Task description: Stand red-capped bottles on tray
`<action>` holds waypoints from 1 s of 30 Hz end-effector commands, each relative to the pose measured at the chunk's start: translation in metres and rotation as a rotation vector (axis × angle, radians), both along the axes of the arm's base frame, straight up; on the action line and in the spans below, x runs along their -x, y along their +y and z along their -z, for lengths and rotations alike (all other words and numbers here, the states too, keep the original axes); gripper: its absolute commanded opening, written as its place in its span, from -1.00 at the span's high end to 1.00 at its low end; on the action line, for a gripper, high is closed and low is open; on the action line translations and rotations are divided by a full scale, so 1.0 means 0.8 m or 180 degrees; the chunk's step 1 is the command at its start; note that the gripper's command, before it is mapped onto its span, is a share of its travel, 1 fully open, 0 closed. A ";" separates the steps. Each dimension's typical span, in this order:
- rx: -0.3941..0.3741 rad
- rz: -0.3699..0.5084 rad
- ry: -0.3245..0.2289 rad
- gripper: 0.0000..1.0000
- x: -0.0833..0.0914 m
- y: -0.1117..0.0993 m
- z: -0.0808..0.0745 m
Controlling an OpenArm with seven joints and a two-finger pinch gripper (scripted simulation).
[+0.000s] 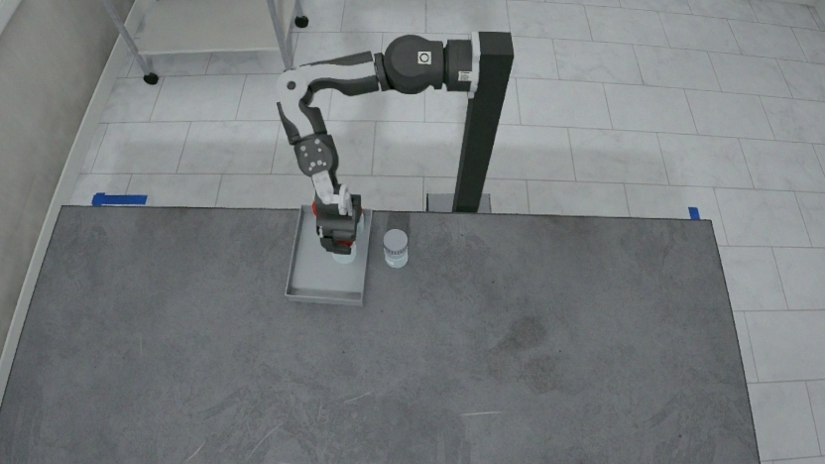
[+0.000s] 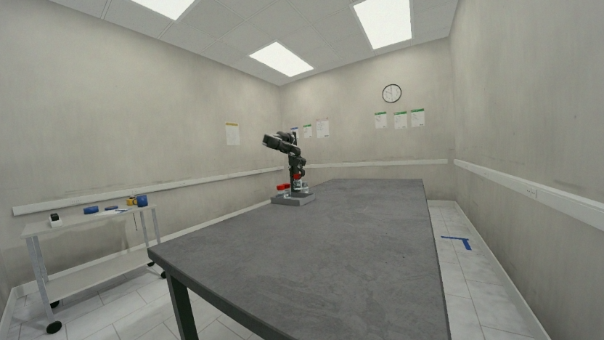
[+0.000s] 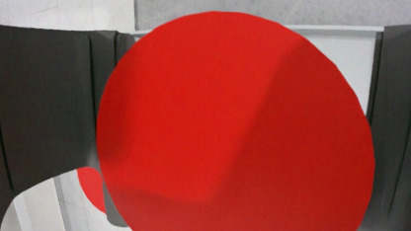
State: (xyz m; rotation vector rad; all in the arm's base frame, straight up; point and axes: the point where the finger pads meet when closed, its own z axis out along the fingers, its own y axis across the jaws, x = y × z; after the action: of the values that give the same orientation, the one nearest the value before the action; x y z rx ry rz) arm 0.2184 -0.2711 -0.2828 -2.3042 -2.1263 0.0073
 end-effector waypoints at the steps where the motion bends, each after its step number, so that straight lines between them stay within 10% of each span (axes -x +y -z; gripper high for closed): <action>1: -0.0014 -0.0020 -0.0034 1.00 -0.003 0.001 -0.001; 30: -0.0017 -0.0021 -0.0047 1.00 -0.005 0.000 0.045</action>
State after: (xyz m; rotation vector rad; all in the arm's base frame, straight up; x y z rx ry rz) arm 0.2183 -0.2716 -0.3199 -2.2991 -2.1285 0.0102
